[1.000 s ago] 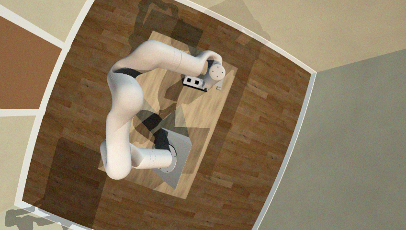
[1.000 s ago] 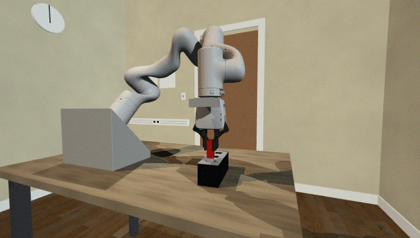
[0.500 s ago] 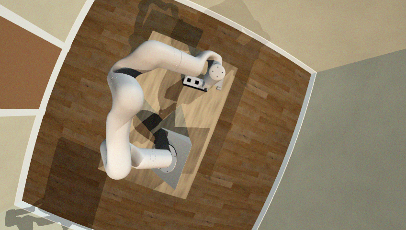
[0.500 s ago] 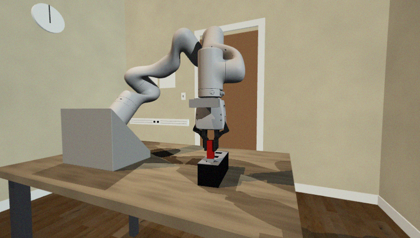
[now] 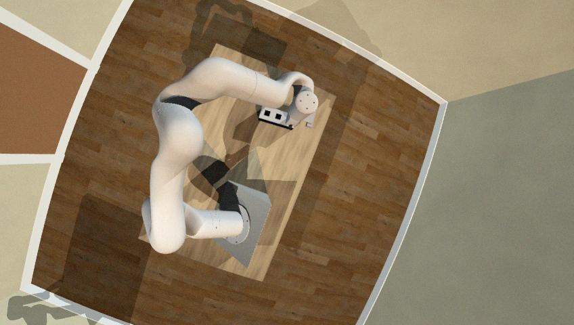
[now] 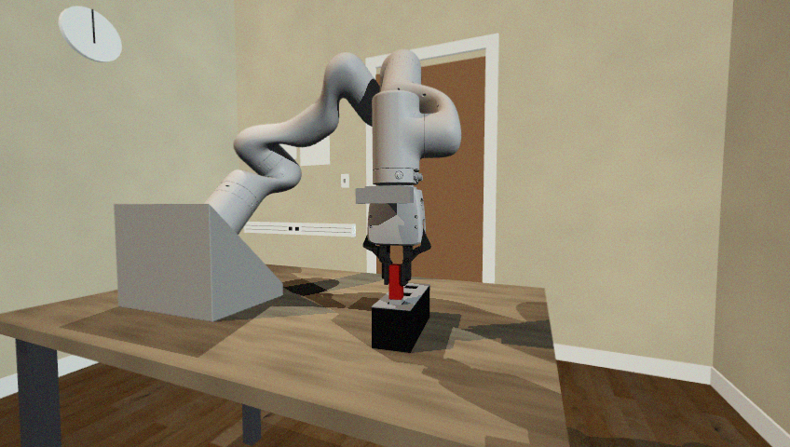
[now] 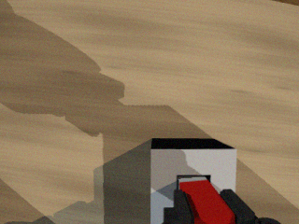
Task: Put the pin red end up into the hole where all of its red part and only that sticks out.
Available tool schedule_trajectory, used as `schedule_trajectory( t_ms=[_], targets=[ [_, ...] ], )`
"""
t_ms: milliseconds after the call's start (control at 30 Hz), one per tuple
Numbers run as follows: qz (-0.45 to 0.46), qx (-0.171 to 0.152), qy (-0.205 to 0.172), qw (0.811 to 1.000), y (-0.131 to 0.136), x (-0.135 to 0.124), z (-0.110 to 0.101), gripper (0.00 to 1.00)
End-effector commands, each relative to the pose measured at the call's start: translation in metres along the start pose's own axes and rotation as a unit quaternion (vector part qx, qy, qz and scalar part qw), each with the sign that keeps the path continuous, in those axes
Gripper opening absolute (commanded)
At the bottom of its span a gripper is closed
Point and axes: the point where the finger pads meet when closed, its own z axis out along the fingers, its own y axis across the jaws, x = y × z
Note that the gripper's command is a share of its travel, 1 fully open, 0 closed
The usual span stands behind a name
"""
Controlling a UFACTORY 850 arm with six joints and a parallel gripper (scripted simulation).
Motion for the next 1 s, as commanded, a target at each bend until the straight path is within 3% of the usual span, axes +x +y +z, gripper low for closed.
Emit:
schedule_trajectory(
  t_ms=[0, 967],
  targets=[
    [0.000, 0.001, 0.000, 1.000, 0.0002, -0.0004, -0.0011, 0.00],
    [0.000, 0.001, 0.000, 1.000, 0.0000, -0.0011, 0.0029, 0.00]
  ],
)
